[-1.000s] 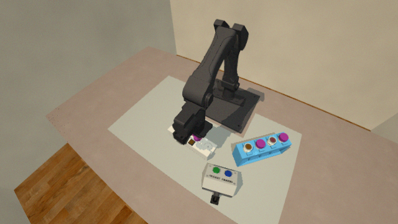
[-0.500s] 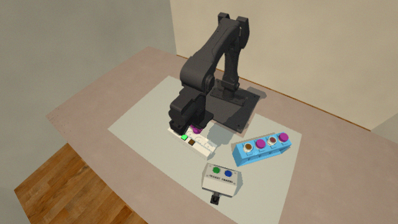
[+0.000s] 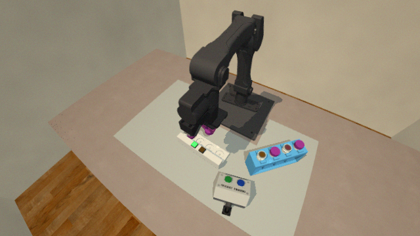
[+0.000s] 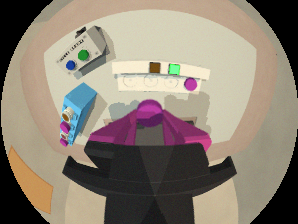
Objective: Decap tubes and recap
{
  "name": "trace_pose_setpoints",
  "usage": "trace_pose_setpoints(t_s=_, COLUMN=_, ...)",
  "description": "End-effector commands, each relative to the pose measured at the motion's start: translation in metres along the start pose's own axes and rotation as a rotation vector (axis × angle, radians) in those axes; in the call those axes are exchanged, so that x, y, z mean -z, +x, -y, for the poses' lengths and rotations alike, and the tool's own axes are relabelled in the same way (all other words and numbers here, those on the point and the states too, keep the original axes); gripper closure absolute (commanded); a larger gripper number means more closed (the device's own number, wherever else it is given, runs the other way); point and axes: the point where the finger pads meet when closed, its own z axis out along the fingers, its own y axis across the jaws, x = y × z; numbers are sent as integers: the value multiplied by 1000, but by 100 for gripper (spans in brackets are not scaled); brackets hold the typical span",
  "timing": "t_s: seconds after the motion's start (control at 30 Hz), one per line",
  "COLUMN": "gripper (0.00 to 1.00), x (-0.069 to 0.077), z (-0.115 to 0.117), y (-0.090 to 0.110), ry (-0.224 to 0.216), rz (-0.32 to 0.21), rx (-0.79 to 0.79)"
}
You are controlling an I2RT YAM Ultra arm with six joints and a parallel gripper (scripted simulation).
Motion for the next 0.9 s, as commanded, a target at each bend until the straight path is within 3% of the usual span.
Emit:
trace_pose_setpoints(t_s=0.0, gripper=100, x=4, z=-21, y=9, ry=-1, rz=3, rx=217)
trace_pose_setpoints(t_s=0.27, gripper=100, x=4, z=-67, y=28, ry=-2, rz=3, rx=717)
trace_pose_setpoints(t_s=0.33, gripper=100, x=4, z=-67, y=28, ry=-2, rz=3, rx=717)
trace_pose_setpoints(t_s=0.43, gripper=100, x=4, z=-90, y=38, ry=-3, rz=4, rx=967)
trace_pose_setpoints(t_s=0.57, gripper=100, x=4, z=-106, y=44, ry=-3, rz=4, rx=1133)
trace_pose_setpoints(t_s=0.63, gripper=100, x=4, z=-121, y=51, ry=-4, rz=5, rx=1300)
trace_pose_setpoints(t_s=0.67, gripper=100, x=4, z=-121, y=51, ry=-4, rz=5, rx=1300)
trace_pose_setpoints(t_s=0.73, gripper=100, x=4, z=-137, y=57, ry=-4, rz=5, rx=1467)
trace_pose_setpoints(t_s=0.87, gripper=100, x=4, z=-152, y=64, ry=-4, rz=6, rx=1570)
